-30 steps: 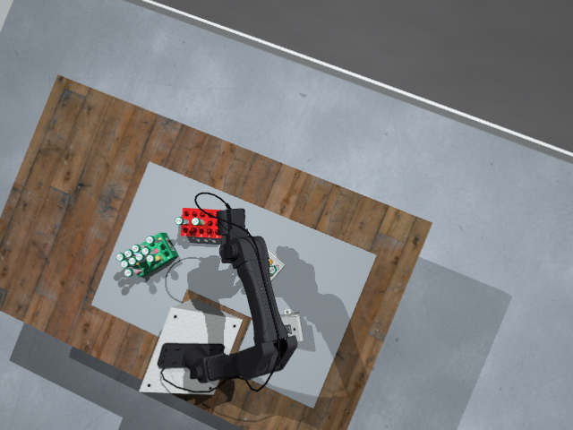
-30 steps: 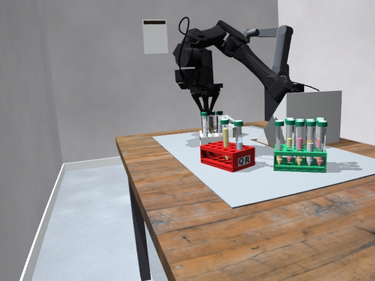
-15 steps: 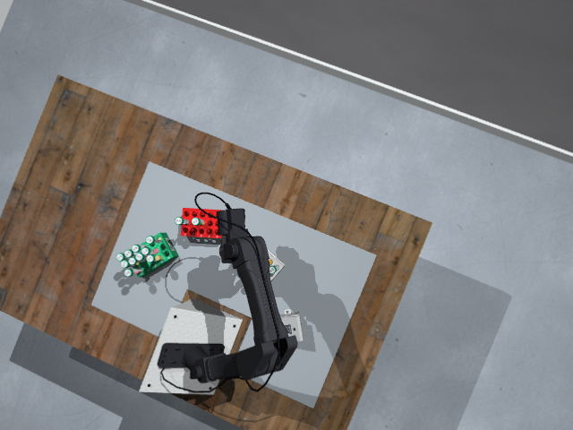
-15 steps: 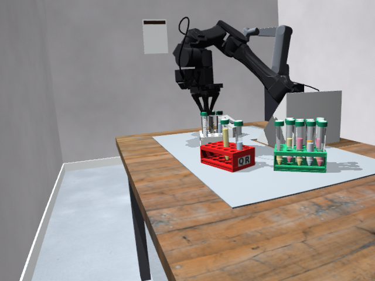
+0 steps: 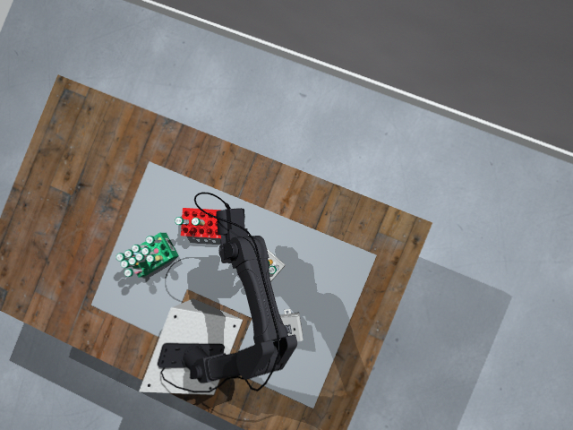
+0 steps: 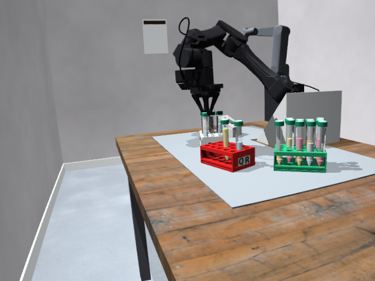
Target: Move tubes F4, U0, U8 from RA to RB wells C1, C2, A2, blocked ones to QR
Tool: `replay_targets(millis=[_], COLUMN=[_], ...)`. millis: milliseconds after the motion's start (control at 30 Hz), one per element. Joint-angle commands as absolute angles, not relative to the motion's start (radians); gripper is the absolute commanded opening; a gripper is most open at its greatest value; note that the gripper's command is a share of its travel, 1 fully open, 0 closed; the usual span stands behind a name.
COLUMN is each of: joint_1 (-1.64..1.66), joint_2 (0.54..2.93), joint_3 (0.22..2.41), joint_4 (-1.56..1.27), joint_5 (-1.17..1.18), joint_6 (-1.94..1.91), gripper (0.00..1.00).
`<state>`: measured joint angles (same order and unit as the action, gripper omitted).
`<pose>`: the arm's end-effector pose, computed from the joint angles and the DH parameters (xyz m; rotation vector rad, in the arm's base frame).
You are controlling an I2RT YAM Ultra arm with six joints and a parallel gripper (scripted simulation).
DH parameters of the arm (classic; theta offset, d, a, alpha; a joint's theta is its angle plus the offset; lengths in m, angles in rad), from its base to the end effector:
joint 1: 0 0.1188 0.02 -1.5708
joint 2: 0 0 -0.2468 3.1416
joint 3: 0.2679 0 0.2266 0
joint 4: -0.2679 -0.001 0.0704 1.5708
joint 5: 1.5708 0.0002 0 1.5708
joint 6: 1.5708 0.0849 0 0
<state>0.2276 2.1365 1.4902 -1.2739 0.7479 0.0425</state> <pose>0.3219 0.0163 0.1189 0.4343 -2.6625 1.1105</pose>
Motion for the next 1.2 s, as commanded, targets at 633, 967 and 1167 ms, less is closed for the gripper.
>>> replay_targets(millis=[633, 967, 1167], joint_1=[0.265, 0.27, 0.276], joint_2=[2.149, 2.129, 2.114], joint_3=[1.534, 1.538, 1.54], joint_4=[-1.295, -1.306, -1.315], joint_5=[0.745, 0.739, 0.734], joint_6=[0.046, 0.057, 0.065], gripper=[0.0, 0.0, 0.0])
